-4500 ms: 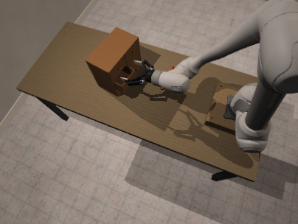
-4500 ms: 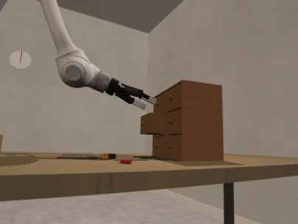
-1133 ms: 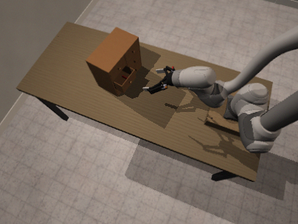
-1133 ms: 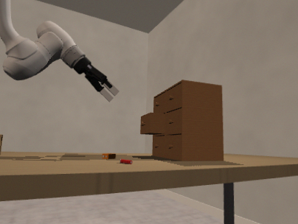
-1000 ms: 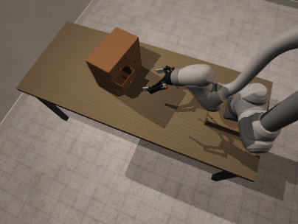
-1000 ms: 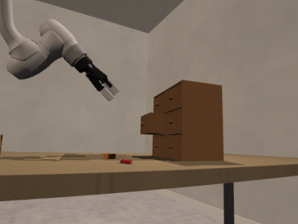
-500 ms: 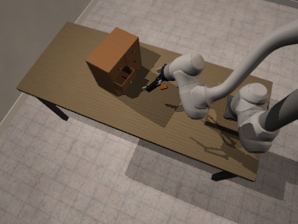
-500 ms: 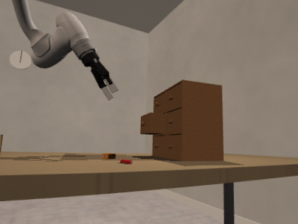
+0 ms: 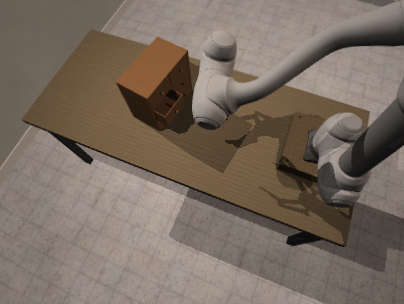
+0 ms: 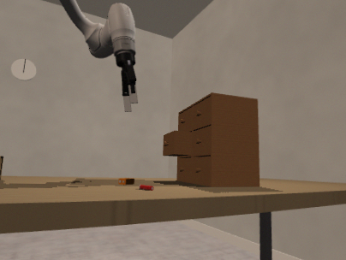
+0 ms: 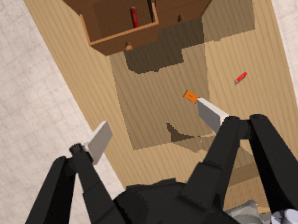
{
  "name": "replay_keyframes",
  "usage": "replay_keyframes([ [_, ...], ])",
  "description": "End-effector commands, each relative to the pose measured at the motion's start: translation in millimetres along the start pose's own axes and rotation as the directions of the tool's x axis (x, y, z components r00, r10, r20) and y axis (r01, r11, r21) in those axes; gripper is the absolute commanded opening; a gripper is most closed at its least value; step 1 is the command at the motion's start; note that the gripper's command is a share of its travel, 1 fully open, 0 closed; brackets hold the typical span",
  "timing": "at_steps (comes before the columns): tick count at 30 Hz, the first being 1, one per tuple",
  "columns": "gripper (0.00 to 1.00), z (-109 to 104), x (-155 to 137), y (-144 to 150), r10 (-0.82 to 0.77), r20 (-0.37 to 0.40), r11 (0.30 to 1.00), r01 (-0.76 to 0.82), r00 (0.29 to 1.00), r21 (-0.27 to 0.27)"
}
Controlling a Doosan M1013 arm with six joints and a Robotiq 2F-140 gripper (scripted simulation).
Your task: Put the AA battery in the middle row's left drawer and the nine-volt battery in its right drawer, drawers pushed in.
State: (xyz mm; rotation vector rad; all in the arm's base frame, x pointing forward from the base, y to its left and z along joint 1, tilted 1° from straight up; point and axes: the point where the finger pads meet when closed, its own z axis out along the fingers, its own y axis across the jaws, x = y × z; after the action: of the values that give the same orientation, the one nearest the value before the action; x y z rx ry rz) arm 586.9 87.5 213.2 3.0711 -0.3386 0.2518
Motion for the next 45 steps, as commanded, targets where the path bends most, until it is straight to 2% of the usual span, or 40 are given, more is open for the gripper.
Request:
replay_keyframes([
  [1, 1.0, -1, 1, 3, -0.002, 0.093, 1.0, 0.002, 0.996, 0.0],
  [8, 1.0, -3, 2, 3, -0.002, 0.157, 1.0, 0.002, 0.988, 0.0],
  [32, 1.0, -4, 1, 2, -0.002, 0.17, 1.0, 0.002, 0.985, 0.001],
  [34, 1.0, -5, -18, -4, -0.002, 0.17, 1.0, 0.002, 0.985, 0.001],
  [36, 1.0, -7, -55, -15, -0.002, 0.17, 1.0, 0.002, 0.985, 0.001],
  [37, 1.0, -7, -55, -15, -0.002, 0.17, 1.0, 0.002, 0.985, 0.001],
  [39, 1.0, -8, -85, -22, -0.002, 0.17, 1.0, 0.002, 0.985, 0.001],
  [45, 1.0, -9, -92, -23, -0.002, 0.17, 1.0, 0.002, 0.985, 0.001],
])
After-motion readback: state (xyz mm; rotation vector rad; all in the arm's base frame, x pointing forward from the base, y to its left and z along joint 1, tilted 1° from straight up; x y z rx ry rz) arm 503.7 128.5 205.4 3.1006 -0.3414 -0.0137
